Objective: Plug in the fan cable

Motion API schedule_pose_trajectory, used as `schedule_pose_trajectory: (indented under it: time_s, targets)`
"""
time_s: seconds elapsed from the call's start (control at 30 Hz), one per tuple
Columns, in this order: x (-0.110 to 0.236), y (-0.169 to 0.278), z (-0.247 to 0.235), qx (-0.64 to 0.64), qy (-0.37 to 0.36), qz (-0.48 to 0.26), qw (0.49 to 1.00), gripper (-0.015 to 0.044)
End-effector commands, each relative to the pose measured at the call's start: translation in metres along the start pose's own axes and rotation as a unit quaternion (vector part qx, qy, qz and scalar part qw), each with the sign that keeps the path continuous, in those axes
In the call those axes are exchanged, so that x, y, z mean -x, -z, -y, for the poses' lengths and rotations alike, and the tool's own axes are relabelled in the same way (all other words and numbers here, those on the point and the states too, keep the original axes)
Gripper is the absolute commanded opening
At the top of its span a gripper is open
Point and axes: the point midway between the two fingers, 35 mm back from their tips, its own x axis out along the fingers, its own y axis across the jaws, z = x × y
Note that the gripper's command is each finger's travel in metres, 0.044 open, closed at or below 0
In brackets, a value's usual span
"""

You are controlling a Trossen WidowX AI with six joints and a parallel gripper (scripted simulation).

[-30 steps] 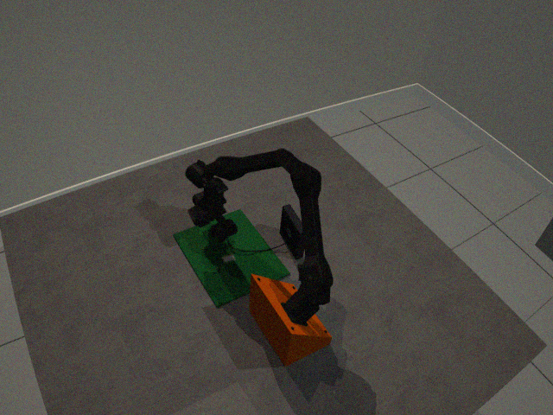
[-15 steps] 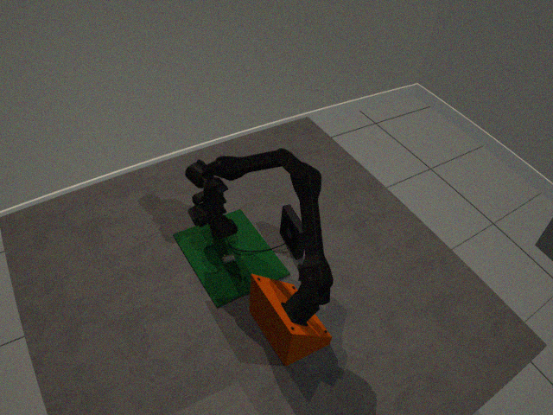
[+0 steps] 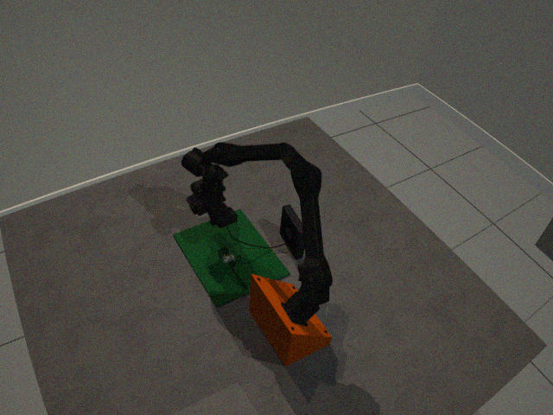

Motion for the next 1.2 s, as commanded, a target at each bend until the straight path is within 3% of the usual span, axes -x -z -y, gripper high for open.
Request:
schedule_pose_trajectory:
  time_s: [0.0, 0.43, 1.17]
  targets:
    - [0.002, 0.0, -0.002, -0.005, -0.005, 0.002, 1.0, 0.0]
    - [0.001, -0.01, -0.105, -0.08, -0.008, 0.002, 0.997, 0.0]
    - [0.002, -0.016, -0.107, -0.084, -0.008, 0.002, 0.996, 0.0]
